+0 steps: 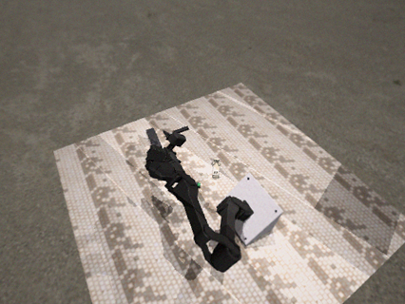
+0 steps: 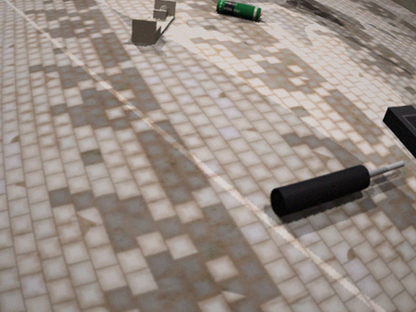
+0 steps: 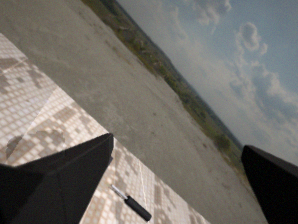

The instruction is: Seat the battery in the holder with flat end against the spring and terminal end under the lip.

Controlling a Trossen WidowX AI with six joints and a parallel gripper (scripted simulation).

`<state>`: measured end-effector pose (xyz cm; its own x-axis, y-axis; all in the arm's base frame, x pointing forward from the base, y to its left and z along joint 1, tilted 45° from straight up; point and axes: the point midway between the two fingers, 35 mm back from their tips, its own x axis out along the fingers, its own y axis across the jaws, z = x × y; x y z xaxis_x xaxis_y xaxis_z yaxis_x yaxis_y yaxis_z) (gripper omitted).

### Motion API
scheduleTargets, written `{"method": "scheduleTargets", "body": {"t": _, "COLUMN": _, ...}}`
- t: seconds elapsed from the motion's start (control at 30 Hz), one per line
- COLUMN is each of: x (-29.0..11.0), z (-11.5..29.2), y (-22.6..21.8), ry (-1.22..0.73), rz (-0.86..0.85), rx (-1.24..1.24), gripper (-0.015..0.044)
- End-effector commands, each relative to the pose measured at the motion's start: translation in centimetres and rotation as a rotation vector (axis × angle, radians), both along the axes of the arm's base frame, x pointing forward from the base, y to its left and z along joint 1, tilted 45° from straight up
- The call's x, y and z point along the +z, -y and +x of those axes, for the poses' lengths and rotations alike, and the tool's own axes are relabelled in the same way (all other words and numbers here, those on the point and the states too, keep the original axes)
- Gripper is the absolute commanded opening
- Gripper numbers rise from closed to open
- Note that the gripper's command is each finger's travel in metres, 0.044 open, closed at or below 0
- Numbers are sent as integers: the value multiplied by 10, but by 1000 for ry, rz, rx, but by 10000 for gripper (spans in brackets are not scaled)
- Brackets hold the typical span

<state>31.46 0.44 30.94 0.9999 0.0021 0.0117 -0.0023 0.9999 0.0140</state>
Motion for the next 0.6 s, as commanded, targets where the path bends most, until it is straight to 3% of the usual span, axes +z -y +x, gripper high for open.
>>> {"method": "scheduleTargets", "body": {"t": 0.0, "x": -3, "z": 2, "y": -1, "ry": -17, "rz": -11, "rx": 6, "gripper": 374}}
{"method": "scheduleTargets", "body": {"t": 0.17, "x": -94, "z": 22, "y": -21, "ry": -423, "rz": -242, "rx": 235, "gripper": 243}}
{"method": "scheduleTargets", "body": {"t": 0.37, "x": -193, "z": -6, "y": -47, "ry": -852, "rz": -338, "rx": 693, "gripper": 236}}
{"method": "scheduleTargets", "body": {"t": 0.57, "x": -230, "z": -54, "y": -73, "ry": -1053, "rz": -152, "rx": 1159, "gripper": 236}}
